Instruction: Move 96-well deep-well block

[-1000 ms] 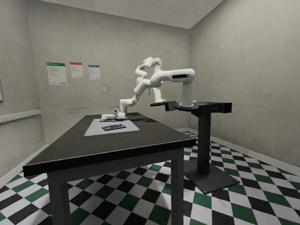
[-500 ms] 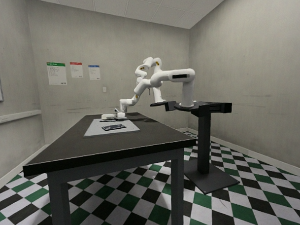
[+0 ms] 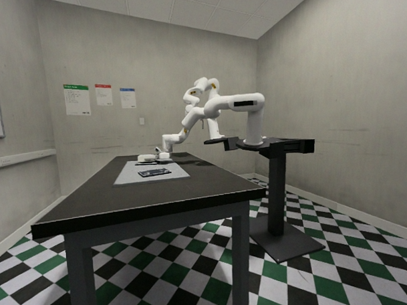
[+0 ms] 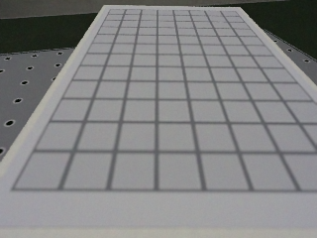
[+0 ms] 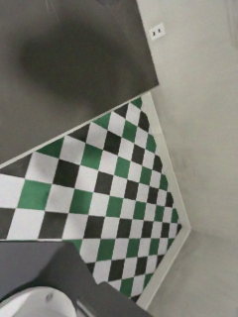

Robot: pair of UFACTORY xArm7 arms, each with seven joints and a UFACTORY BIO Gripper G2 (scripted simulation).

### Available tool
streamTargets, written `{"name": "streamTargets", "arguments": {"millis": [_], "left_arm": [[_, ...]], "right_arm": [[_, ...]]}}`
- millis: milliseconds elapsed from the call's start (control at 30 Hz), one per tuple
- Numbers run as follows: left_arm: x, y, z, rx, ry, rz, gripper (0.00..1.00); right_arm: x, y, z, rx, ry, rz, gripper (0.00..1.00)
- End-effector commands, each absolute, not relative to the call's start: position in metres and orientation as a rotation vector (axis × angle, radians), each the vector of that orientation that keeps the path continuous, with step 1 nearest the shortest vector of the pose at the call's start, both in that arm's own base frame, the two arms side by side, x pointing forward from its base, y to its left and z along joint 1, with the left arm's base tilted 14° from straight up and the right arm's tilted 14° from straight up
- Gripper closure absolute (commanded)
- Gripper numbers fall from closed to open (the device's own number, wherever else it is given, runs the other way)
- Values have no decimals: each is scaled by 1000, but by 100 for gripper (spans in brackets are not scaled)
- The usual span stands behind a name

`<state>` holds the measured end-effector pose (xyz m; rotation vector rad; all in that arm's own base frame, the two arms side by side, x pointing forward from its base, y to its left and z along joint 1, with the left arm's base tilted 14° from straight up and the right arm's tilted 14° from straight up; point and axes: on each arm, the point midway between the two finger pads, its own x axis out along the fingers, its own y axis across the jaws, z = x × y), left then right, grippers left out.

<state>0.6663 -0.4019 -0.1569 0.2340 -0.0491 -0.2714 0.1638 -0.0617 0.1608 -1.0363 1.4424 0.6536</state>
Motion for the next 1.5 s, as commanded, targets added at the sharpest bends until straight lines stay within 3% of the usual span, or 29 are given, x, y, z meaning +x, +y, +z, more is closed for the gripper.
{"name": "streamTargets", "arguments": {"millis": [0, 1467], "left_arm": [[668, -405, -153, 229, -56, -272, 100], [668, -403, -159, 229, -56, -272, 100]], "right_arm": [[164, -61, 161, -1037, 1441, 652, 0], [164, -61, 161, -1037, 1441, 652, 0]]}}
